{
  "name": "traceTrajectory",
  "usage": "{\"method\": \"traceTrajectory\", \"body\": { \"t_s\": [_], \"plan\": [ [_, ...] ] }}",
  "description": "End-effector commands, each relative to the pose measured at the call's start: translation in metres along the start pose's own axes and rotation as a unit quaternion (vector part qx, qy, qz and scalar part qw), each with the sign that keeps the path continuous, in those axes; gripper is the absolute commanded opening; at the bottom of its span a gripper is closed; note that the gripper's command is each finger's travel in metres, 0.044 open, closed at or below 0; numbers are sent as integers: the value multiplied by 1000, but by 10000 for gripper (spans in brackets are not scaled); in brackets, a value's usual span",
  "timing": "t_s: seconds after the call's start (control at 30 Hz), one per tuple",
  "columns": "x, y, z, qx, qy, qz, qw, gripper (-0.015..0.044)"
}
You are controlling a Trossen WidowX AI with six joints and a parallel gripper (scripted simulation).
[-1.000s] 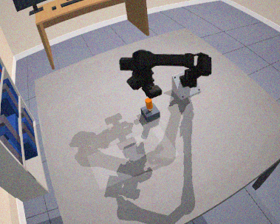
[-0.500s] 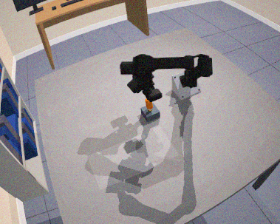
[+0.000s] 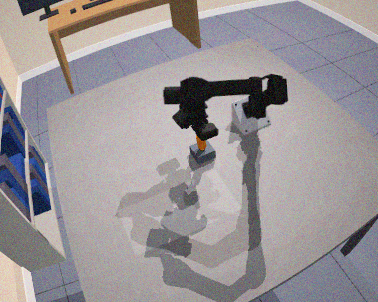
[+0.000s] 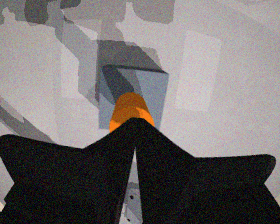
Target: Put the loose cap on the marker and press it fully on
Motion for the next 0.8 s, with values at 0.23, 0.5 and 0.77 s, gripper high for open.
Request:
{"method": "traceTrajectory", "body": {
  "t_s": [0.23, 0.5, 0.77],
  "plan": [
    [-1, 1, -28, -16, -7, 9, 1000, 0],
    [1, -5, -89, -51, -24, 27, 998, 0],
    [1, -5, -89, -51, -24, 27, 998, 210]
  ]
}}
Point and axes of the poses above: the point midway between the two fingers, 35 mm back from their tips, its own z axis out along the fingers, its own x axis across the jaws, y = z × x, the point moved 2 cm from there along -z, back along the fingers, and after that the axes turned 2 degrees about z, right-handed, at the moved point
